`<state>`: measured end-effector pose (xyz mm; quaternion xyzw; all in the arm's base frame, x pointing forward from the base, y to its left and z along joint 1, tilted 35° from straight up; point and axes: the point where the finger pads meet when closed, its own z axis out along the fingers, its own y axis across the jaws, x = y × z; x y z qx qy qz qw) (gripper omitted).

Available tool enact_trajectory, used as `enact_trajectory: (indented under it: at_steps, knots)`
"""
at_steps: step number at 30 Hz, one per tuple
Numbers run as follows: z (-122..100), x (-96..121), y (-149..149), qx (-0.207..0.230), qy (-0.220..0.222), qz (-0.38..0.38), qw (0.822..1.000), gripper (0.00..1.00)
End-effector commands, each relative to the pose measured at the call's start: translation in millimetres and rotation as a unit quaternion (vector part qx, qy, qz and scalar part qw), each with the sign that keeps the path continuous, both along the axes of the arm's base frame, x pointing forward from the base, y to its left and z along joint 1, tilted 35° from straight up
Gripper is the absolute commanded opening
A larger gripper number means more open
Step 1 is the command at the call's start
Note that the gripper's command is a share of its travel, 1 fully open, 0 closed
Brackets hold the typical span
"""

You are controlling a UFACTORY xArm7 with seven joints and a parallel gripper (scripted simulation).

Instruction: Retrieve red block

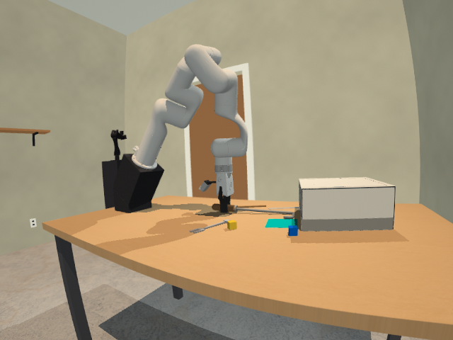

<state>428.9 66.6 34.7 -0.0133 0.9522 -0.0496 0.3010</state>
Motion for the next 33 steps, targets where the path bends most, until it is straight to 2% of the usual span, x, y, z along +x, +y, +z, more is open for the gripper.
enact_trajectory:
  at_steps: [1,33]
  knots:
    - [-0.5,-1.2,0.7,-0.01,0.002,0.014,1.0,0.0]
    - [-0.5,-1.1,0.9,-0.013,0.003,0.019,1.0,0.0]
